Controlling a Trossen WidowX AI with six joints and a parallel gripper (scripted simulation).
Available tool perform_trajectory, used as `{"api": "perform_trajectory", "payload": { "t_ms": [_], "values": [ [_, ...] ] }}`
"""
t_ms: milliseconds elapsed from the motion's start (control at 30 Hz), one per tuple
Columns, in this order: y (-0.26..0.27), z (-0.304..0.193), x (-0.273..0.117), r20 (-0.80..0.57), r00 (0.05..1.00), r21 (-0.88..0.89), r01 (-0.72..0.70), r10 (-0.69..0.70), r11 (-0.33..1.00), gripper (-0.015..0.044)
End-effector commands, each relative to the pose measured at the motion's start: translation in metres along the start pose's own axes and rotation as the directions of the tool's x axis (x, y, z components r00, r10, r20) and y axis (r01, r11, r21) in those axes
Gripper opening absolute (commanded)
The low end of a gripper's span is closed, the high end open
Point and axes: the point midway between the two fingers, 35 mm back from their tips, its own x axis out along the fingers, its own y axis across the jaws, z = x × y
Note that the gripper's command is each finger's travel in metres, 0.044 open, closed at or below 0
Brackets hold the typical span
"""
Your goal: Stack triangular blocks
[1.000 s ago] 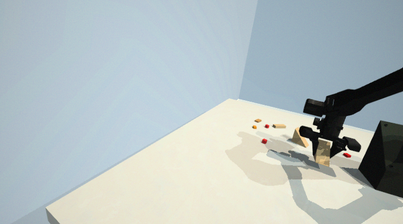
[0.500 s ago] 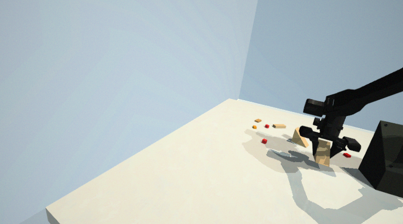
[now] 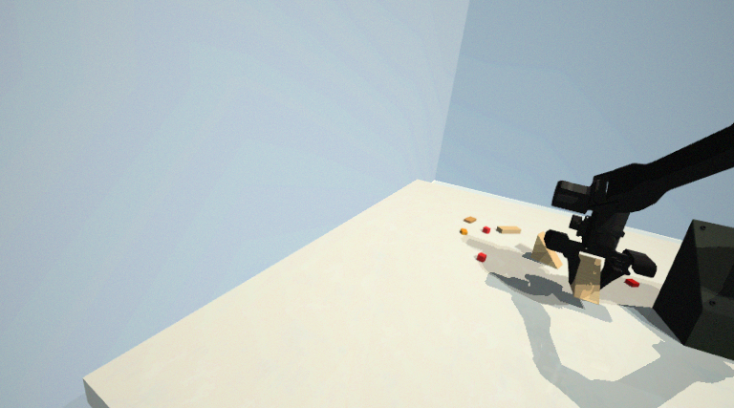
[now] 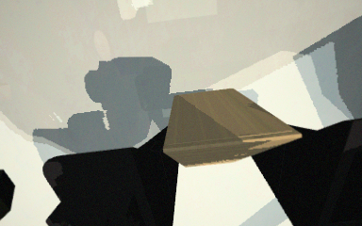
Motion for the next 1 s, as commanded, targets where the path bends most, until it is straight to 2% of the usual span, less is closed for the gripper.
{"api": "perform_trajectory", "payload": {
  "t_ms": [0,700,967],
  "values": [
    [-0.001,0.001,0.005,0.000,1.000,0.010,0.003,-0.003,1.000,0.0000],
    [-0.001,0.001,0.025,-0.001,1.000,0.014,0.006,-0.006,1.000,0.0000],
    [0.000,0.000,0.024,0.003,1.000,0.005,0.003,-0.003,1.000,0.0210]
  ]
}}
